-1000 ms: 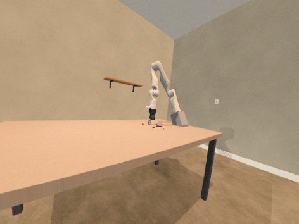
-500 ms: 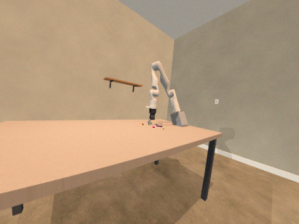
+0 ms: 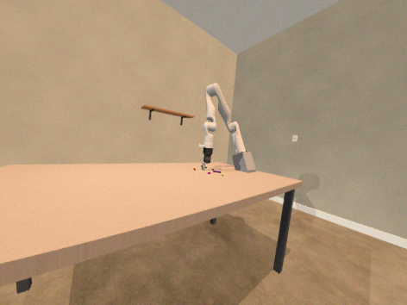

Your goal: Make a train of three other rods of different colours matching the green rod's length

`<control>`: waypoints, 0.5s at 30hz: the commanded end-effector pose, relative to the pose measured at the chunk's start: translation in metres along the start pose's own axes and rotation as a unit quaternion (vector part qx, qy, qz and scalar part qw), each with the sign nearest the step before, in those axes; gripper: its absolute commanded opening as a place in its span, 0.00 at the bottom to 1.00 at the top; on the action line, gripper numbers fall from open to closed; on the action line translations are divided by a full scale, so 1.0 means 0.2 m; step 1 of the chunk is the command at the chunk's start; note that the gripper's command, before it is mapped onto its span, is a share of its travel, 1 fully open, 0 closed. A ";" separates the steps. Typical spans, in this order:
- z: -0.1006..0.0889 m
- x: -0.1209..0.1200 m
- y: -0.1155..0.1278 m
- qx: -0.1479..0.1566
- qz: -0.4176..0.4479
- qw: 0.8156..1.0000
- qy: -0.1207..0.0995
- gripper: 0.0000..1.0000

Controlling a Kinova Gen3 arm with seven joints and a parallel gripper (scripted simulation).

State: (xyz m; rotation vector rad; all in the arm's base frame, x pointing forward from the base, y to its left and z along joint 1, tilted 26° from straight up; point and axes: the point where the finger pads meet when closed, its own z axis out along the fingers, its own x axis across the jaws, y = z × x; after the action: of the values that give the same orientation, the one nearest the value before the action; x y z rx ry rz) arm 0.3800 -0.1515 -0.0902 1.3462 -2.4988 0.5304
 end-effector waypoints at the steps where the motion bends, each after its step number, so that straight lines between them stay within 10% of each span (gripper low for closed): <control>1: 0.00 0.00 0.00 0.001 0.000 1.000 -0.001 0.54; 15: -0.01 0.00 0.00 0.001 0.000 1.000 -0.001 0.54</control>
State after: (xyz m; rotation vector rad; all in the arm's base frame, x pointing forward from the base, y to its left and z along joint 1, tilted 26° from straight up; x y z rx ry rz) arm 0.3796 -0.1514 -0.0898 1.3458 -2.4976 0.5303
